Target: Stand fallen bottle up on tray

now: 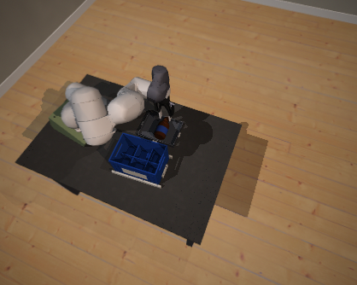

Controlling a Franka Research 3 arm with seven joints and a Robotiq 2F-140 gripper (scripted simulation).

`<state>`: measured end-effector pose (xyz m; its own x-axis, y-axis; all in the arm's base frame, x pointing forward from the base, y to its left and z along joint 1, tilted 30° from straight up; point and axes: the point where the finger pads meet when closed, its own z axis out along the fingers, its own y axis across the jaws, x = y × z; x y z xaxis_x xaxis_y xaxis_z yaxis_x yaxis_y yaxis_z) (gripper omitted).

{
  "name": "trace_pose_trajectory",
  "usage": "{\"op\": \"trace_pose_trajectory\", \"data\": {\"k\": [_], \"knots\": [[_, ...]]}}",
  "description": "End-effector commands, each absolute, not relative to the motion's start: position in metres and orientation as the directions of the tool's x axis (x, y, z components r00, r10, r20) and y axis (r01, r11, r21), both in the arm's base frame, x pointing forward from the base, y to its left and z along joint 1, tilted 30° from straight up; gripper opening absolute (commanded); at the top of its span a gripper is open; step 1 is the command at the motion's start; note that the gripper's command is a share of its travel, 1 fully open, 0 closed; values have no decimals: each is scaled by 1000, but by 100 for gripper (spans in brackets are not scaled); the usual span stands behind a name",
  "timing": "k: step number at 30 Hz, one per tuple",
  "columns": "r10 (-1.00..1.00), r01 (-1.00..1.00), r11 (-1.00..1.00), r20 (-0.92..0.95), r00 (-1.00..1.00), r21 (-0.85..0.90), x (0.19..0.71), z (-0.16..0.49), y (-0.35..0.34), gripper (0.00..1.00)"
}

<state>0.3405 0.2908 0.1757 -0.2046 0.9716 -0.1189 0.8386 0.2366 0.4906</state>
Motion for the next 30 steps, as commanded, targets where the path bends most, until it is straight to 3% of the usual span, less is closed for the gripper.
{"op": "trace_pose_trajectory", "data": {"k": [1, 30], "knots": [[971, 838, 239, -119, -208, 490, 341, 176, 292, 38], [971, 838, 239, -119, -208, 490, 351, 158, 292, 38]]}}
